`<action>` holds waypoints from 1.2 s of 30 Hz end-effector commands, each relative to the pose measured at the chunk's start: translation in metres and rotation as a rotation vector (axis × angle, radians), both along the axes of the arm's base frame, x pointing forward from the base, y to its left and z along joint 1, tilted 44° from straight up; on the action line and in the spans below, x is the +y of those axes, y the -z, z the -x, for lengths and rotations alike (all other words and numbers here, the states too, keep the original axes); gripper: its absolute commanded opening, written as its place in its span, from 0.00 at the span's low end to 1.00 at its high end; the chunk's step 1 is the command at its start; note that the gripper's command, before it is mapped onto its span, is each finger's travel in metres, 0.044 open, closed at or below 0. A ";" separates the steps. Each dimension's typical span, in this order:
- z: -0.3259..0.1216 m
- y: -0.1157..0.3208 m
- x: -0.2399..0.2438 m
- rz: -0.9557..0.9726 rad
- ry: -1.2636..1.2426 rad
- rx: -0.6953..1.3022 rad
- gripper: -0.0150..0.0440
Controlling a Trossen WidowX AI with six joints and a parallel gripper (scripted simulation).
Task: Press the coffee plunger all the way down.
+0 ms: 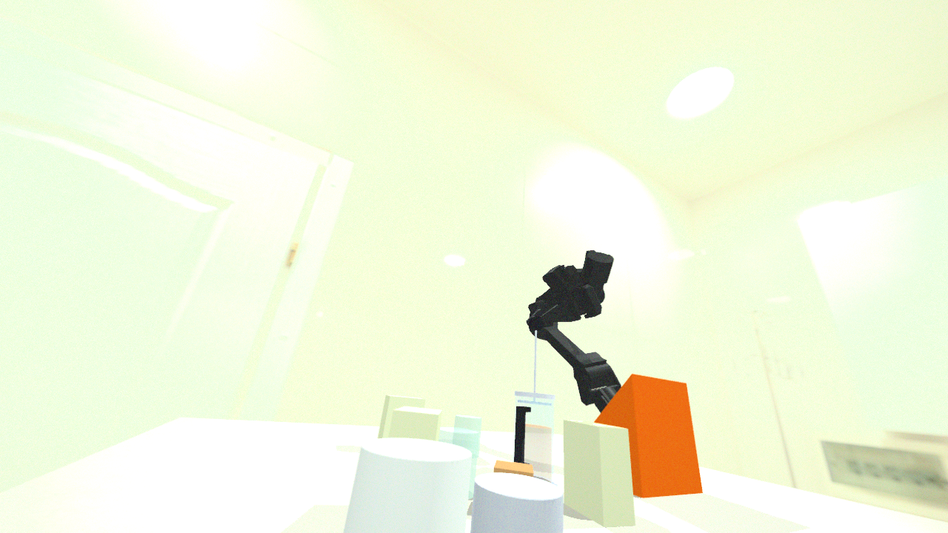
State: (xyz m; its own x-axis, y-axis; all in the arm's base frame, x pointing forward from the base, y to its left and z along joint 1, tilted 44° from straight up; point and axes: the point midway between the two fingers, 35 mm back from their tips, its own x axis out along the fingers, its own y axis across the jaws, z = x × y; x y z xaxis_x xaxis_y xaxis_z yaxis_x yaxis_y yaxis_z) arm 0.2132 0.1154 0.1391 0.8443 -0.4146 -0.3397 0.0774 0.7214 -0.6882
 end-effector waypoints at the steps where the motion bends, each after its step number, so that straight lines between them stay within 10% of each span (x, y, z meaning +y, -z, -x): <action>1: 0.000 0.000 -0.001 0.007 -0.002 -0.002 0.47; 36: -0.004 0.032 -0.024 0.000 0.003 0.013 0.47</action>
